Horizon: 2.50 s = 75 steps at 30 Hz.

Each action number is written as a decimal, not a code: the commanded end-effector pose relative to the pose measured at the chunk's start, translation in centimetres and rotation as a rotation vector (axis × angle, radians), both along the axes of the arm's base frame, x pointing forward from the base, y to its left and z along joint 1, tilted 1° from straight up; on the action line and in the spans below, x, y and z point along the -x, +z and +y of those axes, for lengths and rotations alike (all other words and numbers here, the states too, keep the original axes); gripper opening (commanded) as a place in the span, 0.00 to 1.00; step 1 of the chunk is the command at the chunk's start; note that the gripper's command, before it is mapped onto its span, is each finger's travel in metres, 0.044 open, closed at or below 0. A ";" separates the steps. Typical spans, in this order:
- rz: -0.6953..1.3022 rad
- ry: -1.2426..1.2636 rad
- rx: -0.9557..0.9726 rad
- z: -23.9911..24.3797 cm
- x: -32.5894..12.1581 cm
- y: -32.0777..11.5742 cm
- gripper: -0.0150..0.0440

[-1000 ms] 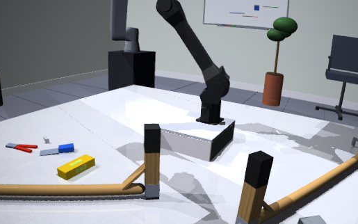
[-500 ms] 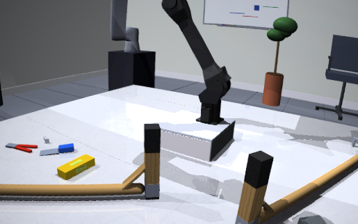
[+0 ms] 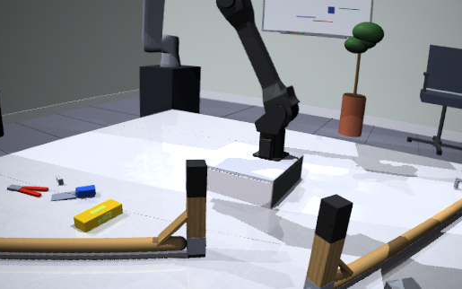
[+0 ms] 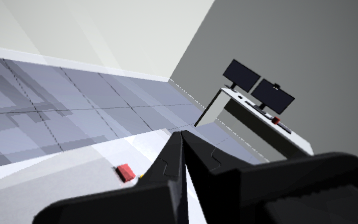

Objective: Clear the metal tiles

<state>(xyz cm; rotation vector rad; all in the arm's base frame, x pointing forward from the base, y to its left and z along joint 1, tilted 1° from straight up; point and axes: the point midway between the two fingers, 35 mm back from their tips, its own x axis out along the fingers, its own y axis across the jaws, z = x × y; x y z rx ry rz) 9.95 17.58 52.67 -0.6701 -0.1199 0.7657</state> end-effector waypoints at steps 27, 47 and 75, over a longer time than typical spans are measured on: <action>-0.179 0.022 0.463 4.8 -2.2 -4.4 0.25; -0.245 0.069 0.750 6.9 -4.6 -7.7 0.25; -0.280 0.193 1.120 8.5 -8.6 -12.9 0.25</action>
